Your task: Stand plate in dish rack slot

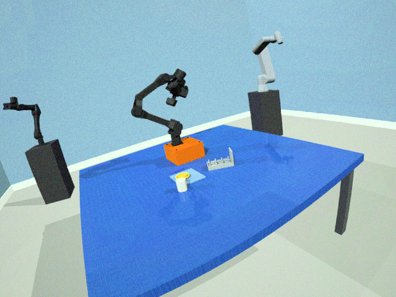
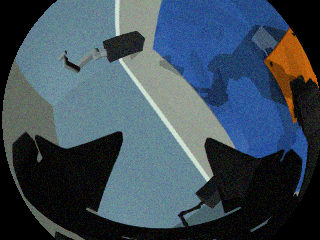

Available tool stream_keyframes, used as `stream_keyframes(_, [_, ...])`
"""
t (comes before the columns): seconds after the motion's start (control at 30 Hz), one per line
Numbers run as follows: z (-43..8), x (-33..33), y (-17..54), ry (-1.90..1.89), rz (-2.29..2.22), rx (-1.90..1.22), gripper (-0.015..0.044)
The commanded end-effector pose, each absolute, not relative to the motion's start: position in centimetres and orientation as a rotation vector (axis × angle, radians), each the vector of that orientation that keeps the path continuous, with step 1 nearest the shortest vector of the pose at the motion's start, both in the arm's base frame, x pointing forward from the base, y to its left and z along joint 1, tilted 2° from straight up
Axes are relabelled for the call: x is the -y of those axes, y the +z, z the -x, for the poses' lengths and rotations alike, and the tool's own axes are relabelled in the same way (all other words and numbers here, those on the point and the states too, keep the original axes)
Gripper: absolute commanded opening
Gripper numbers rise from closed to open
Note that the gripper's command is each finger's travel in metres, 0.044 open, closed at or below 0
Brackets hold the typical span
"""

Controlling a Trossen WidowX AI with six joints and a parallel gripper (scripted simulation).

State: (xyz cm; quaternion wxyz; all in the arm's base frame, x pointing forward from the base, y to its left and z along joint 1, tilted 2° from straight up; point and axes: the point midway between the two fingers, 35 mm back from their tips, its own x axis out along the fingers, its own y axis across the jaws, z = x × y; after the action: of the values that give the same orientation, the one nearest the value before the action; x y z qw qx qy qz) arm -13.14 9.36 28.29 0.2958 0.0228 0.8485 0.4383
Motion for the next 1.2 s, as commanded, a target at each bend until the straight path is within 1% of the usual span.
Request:
stream_keyframes(0.0, [13.1,-9.5,28.3,1.166,-0.064,-2.252,0.04])
stream_keyframes(0.13, [11.7,-12.5,27.7,1.152,-0.131,-2.145,0.04])
stream_keyframes(0.3, [8.8,-16.5,26.6,1.112,-0.202,-1.99,0.04])
stream_keyframes(0.47, [4.6,-19.9,25.2,1.048,-0.245,-1.832,0.04])
stream_keyframes(0.67, [-1.6,-22.6,23.2,0.944,-0.256,-1.664,0.04])
stream_keyframes(0.9, [-10.3,-23.1,20.0,0.779,-0.218,-1.503,0.04])
stream_keyframes(1.07, [-16.5,-21.0,17.3,0.624,-0.21,-1.448,0.04])
stream_keyframes(1.17, [-18.8,-19.6,16.1,0.558,-0.214,-1.438,0.04])
